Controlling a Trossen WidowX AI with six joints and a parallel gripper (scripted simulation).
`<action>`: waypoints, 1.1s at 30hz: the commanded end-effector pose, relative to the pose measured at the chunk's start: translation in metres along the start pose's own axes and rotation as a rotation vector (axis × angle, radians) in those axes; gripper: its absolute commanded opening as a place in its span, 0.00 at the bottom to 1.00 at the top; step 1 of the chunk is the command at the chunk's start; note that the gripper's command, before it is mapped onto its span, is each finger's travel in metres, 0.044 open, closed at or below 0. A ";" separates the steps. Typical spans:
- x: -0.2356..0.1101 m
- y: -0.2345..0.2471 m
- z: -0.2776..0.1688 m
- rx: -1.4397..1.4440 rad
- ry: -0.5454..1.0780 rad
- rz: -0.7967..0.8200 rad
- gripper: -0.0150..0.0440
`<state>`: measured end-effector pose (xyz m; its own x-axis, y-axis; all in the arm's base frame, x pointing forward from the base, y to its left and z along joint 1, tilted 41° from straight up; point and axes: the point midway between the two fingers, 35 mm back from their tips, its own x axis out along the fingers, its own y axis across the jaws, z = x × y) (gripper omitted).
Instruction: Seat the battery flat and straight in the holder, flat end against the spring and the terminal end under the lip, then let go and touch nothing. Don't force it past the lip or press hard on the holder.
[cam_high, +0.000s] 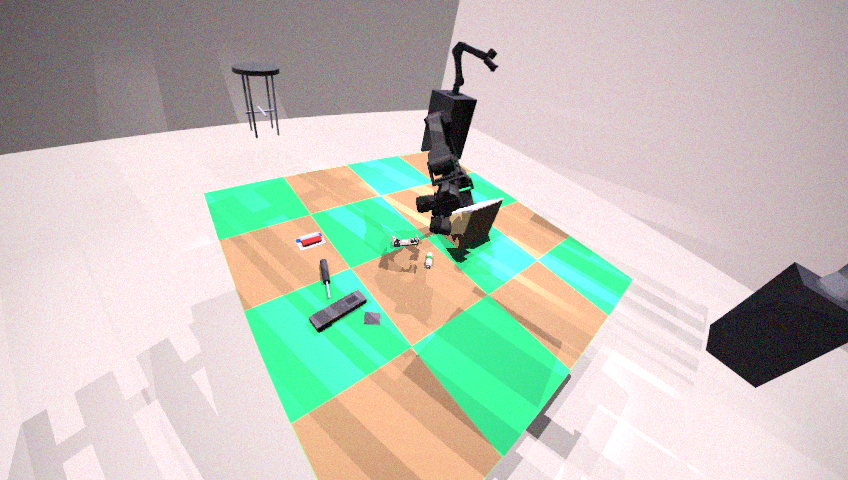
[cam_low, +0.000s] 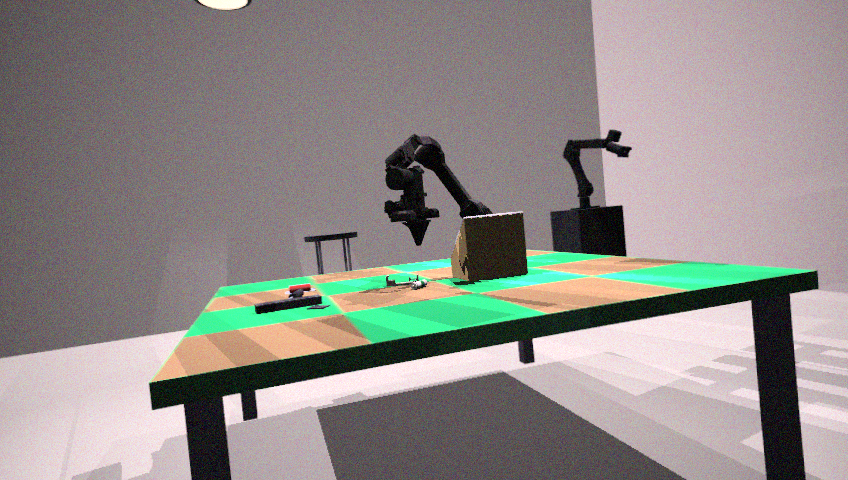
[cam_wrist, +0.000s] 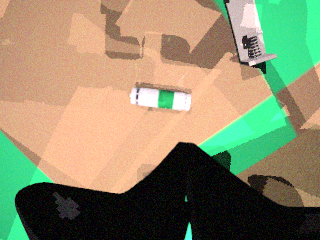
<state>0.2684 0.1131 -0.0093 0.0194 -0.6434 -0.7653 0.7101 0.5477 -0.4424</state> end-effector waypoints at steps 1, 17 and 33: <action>0.000 0.000 0.000 -0.001 0.000 0.000 0.25; 0.054 0.017 0.001 -1.324 0.000 0.004 0.63; 0.064 0.019 0.001 -1.549 -0.001 0.004 0.63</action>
<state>0.2871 0.0932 -0.0553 0.0310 -0.6255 -0.7796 -0.5071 0.6623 -0.5516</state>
